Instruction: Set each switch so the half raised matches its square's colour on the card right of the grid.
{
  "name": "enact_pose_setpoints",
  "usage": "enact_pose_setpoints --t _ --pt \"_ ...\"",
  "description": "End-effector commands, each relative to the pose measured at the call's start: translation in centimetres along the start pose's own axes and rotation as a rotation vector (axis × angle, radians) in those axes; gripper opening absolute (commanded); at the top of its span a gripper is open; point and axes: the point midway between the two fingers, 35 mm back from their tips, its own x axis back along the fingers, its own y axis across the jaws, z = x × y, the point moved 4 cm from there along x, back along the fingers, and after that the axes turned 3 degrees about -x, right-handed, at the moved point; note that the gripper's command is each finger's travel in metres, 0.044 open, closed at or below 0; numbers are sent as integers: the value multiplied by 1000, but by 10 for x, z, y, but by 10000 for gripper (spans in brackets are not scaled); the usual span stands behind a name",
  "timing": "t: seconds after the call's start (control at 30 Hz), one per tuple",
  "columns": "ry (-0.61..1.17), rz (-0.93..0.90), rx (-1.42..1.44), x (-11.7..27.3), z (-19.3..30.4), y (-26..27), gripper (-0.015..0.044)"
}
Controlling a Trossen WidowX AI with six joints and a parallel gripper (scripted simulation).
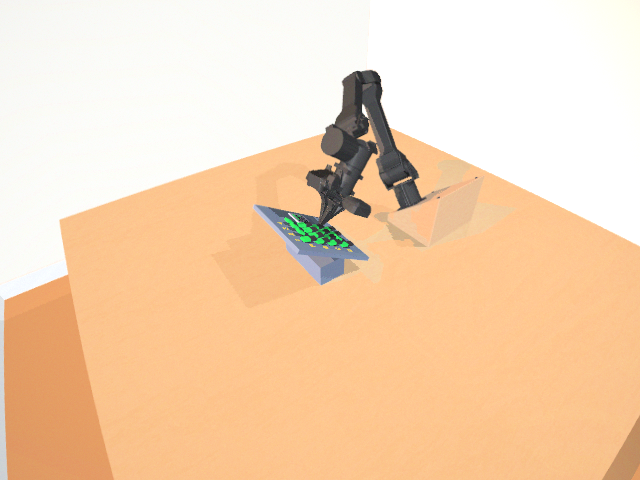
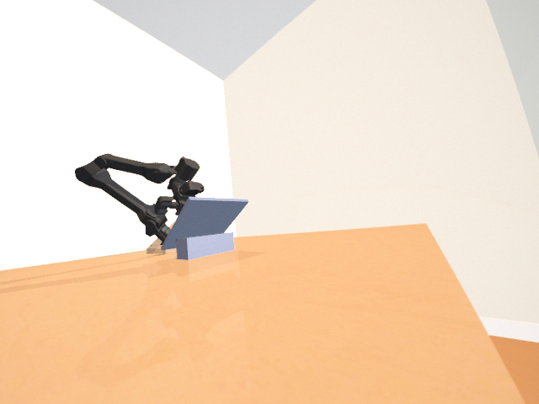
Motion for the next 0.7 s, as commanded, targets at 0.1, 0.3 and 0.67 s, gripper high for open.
enact_pose_setpoints --t 0.1,0.3,0.67 --pt "2 -5 5 -1 0 1 0" --pt "2 -5 5 -2 0 1 0" --pt "2 -5 5 -4 1 1 0"
